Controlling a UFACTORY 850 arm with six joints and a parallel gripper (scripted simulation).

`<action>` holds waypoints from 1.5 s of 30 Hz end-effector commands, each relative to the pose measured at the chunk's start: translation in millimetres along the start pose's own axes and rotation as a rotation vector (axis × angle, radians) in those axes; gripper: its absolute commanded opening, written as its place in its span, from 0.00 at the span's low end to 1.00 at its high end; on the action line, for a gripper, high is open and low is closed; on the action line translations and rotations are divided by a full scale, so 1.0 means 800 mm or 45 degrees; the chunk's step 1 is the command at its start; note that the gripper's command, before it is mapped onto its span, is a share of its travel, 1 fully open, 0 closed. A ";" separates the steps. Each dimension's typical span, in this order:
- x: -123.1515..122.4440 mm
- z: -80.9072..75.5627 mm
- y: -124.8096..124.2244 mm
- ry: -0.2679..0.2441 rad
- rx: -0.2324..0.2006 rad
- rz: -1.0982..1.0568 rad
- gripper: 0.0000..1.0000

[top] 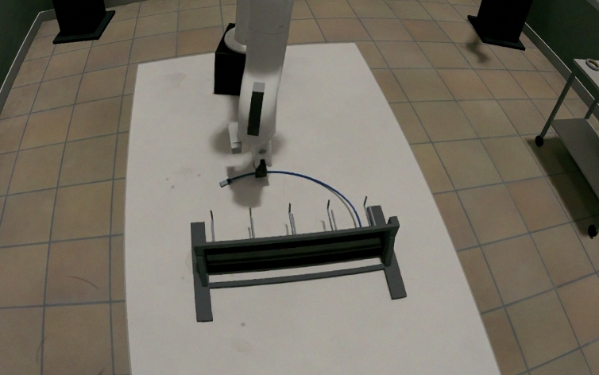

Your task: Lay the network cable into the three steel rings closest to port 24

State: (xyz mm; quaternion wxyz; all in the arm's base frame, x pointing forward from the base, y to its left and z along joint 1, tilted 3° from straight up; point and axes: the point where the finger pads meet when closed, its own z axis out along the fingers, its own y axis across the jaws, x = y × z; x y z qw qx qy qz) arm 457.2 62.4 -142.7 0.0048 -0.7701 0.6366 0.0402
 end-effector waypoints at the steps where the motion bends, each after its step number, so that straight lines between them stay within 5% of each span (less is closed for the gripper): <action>1: 0.000 0.001 -0.001 0.015 0.080 -0.002 0.35; 45: 0.000 0.010 -0.001 0.015 0.080 -0.002 0.35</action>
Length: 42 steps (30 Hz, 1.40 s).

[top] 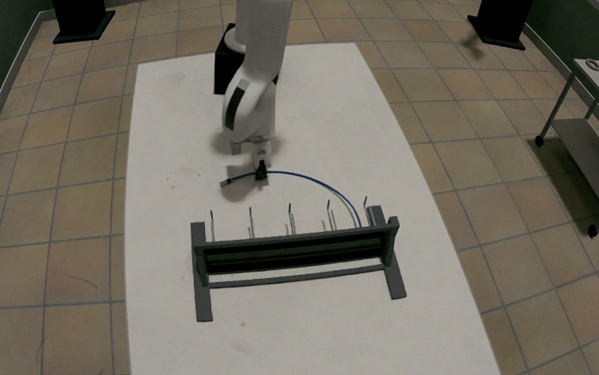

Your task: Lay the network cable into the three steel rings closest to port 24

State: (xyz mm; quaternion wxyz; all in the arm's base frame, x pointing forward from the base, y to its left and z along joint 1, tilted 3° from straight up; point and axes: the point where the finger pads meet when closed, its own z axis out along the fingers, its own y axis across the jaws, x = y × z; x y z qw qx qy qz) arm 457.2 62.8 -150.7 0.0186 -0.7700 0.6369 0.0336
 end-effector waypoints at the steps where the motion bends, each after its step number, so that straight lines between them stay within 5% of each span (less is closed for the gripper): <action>1: 0.000 0.000 -0.001 0.024 0.043 -0.002 0.35; 8: 0.000 0.000 -0.001 0.024 0.043 -0.002 0.35; 9: 0.000 0.000 -0.001 0.024 0.043 -0.002 0.00; 42: 0.000 0.000 -0.001 0.024 0.043 -0.002 0.00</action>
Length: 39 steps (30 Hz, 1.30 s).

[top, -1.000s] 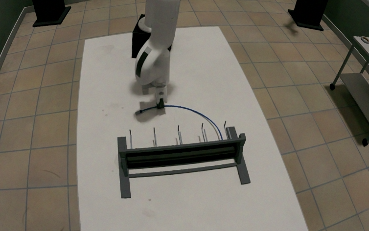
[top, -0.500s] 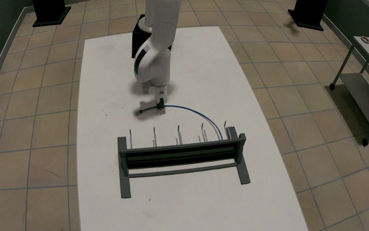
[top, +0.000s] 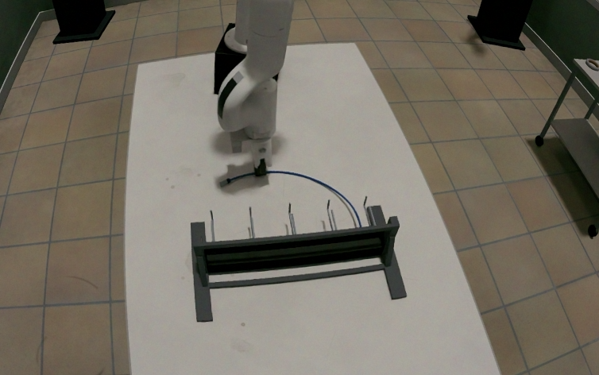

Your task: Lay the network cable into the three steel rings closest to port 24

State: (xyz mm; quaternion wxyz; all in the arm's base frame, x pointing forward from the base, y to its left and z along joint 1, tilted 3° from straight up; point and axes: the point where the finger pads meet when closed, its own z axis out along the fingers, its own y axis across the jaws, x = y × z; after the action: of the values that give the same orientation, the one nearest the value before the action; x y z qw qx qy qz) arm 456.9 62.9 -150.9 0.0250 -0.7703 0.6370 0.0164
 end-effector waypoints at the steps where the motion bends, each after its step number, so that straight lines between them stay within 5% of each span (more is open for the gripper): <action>1: 0.000 -0.001 -0.001 0.001 0.002 0.000 0.00; 24: 0.000 -0.004 -0.001 0.001 0.002 0.000 0.00; 39: 0.000 -0.025 -0.001 0.001 0.002 0.000 0.00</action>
State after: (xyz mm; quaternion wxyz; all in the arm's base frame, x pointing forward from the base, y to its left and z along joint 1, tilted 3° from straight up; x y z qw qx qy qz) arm 456.8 62.0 -137.2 0.0249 -0.7703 0.6370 0.0155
